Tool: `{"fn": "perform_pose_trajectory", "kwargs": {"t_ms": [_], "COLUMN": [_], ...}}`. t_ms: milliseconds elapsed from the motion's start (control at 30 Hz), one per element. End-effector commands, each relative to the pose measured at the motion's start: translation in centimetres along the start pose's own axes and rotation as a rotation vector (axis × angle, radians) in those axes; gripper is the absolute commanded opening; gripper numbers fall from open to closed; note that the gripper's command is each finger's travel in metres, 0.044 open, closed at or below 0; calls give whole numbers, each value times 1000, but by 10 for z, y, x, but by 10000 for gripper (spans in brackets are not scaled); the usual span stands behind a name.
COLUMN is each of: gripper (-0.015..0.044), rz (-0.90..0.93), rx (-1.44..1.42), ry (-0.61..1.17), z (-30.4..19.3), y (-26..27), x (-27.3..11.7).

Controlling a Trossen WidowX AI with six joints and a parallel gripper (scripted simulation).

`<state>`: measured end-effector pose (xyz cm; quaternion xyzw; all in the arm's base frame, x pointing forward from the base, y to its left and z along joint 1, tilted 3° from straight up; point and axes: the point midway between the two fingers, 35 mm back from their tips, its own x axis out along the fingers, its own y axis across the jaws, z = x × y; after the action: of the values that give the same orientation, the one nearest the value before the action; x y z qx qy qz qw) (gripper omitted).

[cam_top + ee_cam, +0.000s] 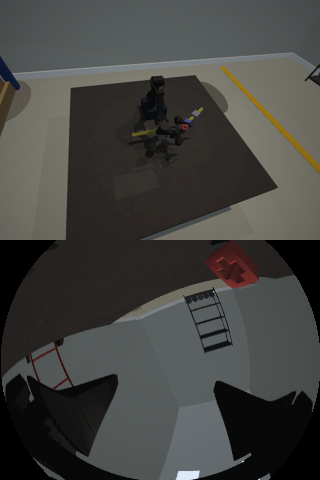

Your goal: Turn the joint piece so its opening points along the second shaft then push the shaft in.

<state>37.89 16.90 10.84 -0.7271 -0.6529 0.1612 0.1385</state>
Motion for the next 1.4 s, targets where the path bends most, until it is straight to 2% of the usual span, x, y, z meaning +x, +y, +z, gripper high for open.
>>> {"fn": "perform_pose_trajectory", "kwargs": {"t_ms": [0, 733, 1367], "gripper": [440, 440, 440], "rz": [71, 510, 985], "rx": [92, 633, 919], "ry": [-14, -172, -360], "z": [-10, -7, 9], "y": [10, 44, 25], "x": [13, 60, 60]}}
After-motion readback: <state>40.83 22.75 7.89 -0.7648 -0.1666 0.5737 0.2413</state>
